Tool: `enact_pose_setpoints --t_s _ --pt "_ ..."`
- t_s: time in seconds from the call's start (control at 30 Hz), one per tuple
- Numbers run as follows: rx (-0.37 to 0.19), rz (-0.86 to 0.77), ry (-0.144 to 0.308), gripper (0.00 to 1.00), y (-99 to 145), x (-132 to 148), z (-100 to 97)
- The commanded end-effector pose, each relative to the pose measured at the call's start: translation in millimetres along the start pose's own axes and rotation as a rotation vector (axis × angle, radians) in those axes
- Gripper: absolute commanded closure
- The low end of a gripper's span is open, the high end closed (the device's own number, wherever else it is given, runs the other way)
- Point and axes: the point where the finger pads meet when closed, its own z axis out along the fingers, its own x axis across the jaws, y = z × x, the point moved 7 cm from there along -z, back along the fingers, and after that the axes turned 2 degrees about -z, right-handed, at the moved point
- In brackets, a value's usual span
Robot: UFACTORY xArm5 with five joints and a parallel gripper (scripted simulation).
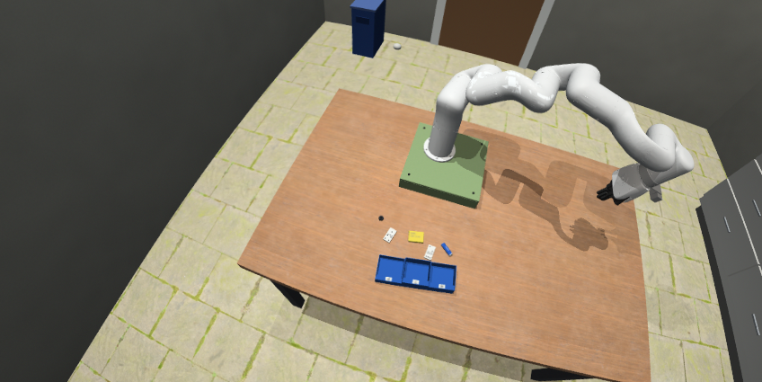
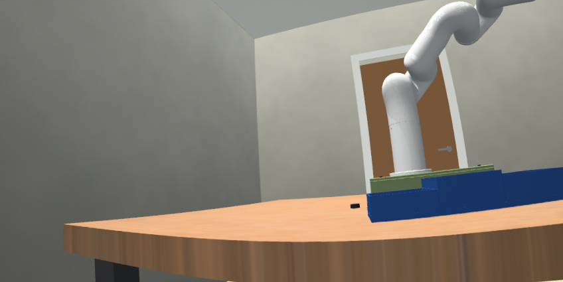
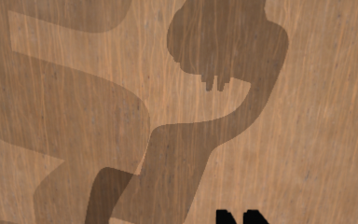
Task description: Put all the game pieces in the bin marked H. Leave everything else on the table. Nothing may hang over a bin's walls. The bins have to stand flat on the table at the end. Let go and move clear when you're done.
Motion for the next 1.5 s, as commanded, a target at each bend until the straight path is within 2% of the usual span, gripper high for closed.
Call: enact_pose_setpoints --t_s 0.0,0.07,0.13,0.2,0.33,0.43,0.5,0.63,0.7,0.77,0.9,1.0,1.07,1.2,1.27,1.33,1.47 --pt "0.031 0.070 -0.016 0.91 17.2 28.1 -7.6" --pt "0.030 0.070 -0.016 0.91 24.9 41.6 -10.1" --pt "0.030 0.070 -0.015 0.91 24.9 41.6 -10.1" --pt "0.056 0.165 -0.032 0.91 36.5 56.0 -11.8" --pt "0.057 0.167 -0.032 0.91 55.0 82.0 -15.5" --pt "0.057 0.167 -0.032 0.91 55.0 82.0 -15.4" --pt "0.082 0.263 -0.048 0.91 67.8 95.3 -16.4" --pt "0.082 0.265 -0.048 0.91 88.5 119.0 -18.5" --pt "0.082 0.265 -0.048 0.91 88.4 119.1 -18.6" --pt "0.106 0.361 -0.063 0.91 102.5 130.9 -18.7" --pt "0.107 0.364 -0.063 0.91 124.9 152.3 -19.4" --pt "0.107 0.364 -0.063 0.91 124.9 152.3 -19.4" --pt "0.130 0.460 -0.076 0.91 139.9 162.7 -18.7" --pt "0.130 0.463 -0.077 0.91 163.7 181.4 -18.1" --pt "0.130 0.463 -0.077 0.91 163.7 181.4 -18.1" --pt "0.153 0.559 -0.089 0.91 179.5 190.3 -16.6" --pt "0.153 0.562 -0.089 0.91 204.3 206.2 -14.7"
